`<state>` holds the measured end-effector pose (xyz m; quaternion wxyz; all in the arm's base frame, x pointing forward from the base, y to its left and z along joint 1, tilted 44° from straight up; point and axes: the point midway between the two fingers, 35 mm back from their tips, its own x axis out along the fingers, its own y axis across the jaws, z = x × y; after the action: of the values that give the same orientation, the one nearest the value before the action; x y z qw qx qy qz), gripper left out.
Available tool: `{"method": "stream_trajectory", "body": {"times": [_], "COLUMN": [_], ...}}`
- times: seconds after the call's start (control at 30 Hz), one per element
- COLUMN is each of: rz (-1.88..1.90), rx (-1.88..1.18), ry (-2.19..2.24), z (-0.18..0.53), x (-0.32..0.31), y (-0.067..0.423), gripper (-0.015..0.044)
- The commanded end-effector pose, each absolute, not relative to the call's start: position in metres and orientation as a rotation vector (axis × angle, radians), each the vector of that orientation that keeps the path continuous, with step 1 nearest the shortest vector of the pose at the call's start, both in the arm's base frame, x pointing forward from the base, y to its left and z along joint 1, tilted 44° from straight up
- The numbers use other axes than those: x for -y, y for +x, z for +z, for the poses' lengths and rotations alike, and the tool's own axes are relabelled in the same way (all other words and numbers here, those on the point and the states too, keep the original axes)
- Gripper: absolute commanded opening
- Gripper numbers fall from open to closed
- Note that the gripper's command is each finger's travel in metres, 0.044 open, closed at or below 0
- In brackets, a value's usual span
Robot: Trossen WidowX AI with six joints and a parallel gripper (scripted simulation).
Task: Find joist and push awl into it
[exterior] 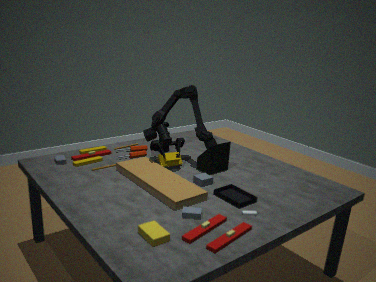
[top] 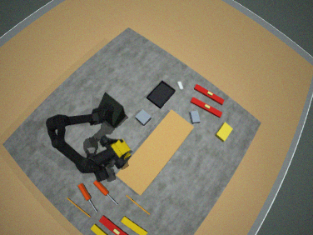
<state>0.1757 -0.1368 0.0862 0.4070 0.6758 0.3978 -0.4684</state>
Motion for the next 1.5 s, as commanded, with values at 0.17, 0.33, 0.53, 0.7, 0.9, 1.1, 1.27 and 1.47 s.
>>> {"method": "stream_trajectory", "body": {"times": [0.17, 0.33, 0.53, 0.7, 0.9, 1.1, 1.27, 1.47], "rz": [-1.119, -1.088, -1.089, -1.044, -1.046, -1.050, -1.053, -1.057], "rx": [-1.045, -1.062, -1.059, -1.070, -1.070, -1.068, -1.068, -1.067], "ry": [1.758, 1.786, 1.790, 1.826, 1.823, 1.817, 1.813, 1.807], "z": [0.087, 0.087, 0.089, 0.099, 0.096, 0.089, 0.083, 0.076], "x": [0.137, 0.138, 0.136, 0.121, 0.124, 0.131, 0.137, 0.144], "y": [0.177, 0.176, 0.176, 0.181, 0.181, 0.180, 0.179, 0.177], "gripper": [0.0000, 0.0000, 0.0000, 0.0000, 0.0000, 0.0000, 0.0000, 0.0000]}}
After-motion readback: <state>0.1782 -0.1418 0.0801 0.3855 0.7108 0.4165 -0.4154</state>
